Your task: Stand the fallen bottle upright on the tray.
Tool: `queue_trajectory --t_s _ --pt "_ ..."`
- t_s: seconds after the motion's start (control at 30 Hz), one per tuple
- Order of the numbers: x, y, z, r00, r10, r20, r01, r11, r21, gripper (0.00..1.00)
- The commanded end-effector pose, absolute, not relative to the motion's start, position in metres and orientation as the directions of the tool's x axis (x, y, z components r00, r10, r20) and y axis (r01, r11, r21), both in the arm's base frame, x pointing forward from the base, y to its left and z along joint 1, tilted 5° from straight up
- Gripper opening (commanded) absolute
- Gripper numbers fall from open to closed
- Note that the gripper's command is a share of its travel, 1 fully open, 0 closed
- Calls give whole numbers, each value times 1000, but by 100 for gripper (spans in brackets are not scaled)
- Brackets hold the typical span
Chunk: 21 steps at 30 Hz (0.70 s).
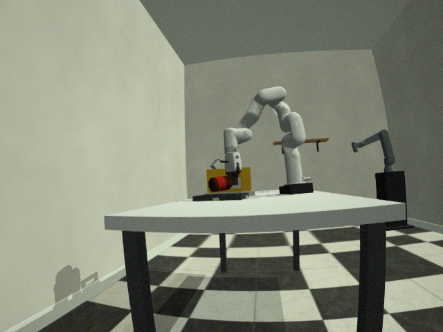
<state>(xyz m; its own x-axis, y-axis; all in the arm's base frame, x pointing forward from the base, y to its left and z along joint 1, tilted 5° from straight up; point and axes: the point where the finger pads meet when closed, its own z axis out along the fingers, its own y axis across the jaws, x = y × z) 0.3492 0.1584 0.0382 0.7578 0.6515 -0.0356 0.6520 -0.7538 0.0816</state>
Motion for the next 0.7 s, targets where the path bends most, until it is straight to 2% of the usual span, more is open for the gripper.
queue_trajectory --t_s 0.0,0.67 --pt "350 160 47 758 652 -32 652 -754 83 0" --pt "349 162 76 758 652 -32 652 -754 83 0"
